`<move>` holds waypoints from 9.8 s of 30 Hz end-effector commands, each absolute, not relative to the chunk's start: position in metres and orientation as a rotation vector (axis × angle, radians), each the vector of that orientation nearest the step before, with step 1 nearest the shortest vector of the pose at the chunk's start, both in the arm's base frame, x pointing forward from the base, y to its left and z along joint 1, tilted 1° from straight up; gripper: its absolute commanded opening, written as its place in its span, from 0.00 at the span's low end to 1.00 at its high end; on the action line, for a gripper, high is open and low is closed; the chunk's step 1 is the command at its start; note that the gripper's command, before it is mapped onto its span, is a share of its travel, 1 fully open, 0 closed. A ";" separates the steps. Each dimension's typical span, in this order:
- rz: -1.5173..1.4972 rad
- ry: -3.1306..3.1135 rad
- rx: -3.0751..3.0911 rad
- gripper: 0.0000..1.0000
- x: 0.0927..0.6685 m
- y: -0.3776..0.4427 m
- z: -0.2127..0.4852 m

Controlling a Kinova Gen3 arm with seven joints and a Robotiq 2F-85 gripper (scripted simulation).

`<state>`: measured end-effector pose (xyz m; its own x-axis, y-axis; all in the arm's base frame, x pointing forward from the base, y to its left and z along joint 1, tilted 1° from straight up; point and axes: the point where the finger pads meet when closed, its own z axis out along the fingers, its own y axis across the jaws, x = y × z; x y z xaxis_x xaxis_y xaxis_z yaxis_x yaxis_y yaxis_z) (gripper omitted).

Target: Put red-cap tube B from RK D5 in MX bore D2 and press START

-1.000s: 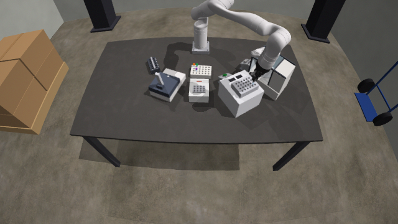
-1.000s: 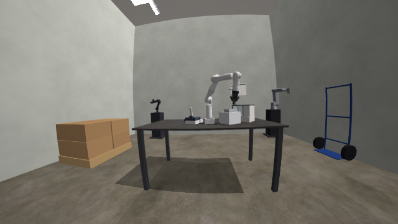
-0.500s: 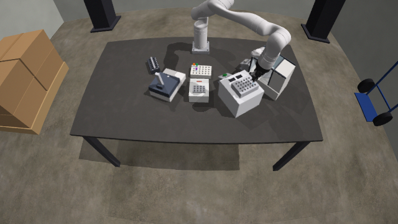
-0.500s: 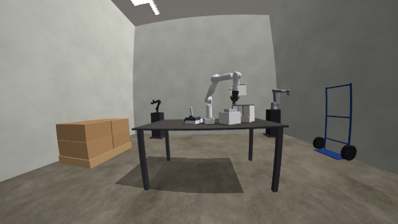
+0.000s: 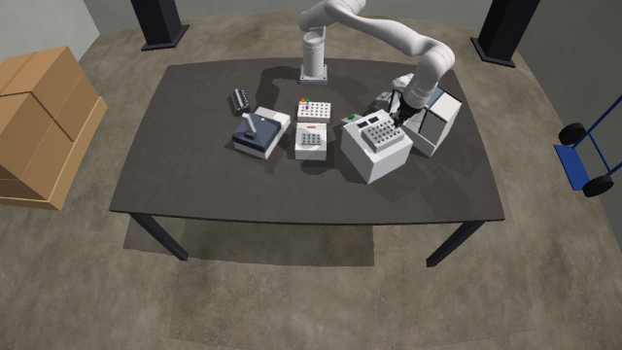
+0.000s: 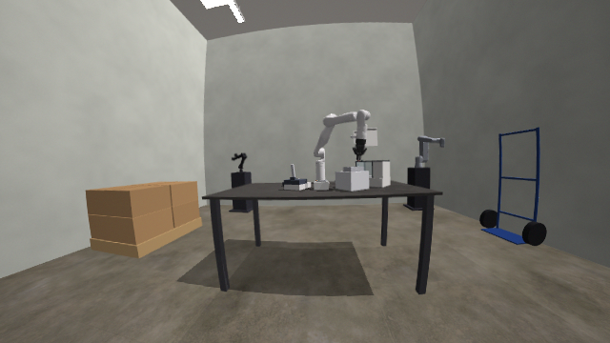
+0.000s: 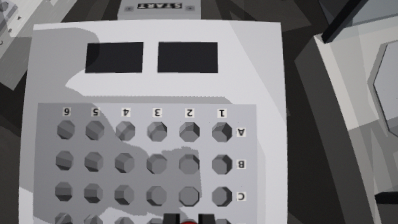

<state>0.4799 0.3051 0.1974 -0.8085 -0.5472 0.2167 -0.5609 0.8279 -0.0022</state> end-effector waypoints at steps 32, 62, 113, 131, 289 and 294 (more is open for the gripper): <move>0.097 -2.805 0.860 0.10 0.480 0.305 0.191; 0.097 -2.805 0.860 0.10 0.480 0.305 0.184; 0.097 -2.805 0.860 0.10 0.480 0.305 0.172; 0.097 -2.805 0.860 0.10 0.480 0.305 0.168; 0.097 -2.805 0.860 0.42 0.415 0.259 0.220; 0.097 -2.805 0.860 0.42 0.407 0.253 0.220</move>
<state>0.4139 0.2583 0.2184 -0.8081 -0.5466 0.2194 -0.5608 0.8279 -0.0028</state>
